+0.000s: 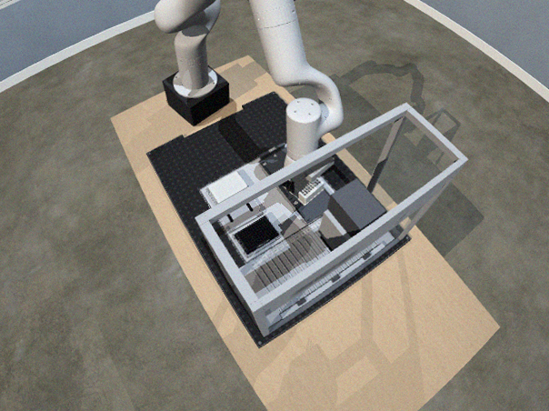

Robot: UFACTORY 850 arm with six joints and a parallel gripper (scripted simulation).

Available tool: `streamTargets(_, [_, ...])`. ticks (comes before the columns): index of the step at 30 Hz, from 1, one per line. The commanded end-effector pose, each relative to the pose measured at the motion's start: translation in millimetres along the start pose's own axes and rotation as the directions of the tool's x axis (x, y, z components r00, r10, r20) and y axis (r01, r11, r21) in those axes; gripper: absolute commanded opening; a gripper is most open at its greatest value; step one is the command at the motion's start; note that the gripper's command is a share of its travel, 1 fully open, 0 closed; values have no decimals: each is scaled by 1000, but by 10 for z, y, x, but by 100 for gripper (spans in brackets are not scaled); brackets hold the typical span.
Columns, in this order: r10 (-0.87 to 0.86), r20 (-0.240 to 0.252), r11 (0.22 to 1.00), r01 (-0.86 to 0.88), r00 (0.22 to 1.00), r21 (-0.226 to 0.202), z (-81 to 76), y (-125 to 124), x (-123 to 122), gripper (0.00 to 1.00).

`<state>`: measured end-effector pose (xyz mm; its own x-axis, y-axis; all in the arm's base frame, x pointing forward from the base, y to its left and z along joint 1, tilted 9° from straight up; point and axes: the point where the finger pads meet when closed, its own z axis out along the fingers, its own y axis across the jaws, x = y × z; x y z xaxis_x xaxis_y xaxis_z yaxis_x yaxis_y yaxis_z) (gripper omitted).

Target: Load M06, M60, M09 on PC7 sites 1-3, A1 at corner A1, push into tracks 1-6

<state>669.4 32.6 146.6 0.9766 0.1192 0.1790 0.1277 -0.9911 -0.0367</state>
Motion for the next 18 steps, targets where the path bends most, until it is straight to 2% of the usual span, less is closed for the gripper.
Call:
streamTargets(1, [143, 10, 989, -143, 990, -32, 1, -169, 129, 0])
streamTargets(9, [152, 9, 988, -152, 988, -32, 15, -488, 347, 0])
streamTargets(13, [152, 9, 988, -152, 988, -32, 15, -488, 347, 0])
streamTargets(18, [314, 4, 949, -314, 949, -33, 15, -488, 347, 0])
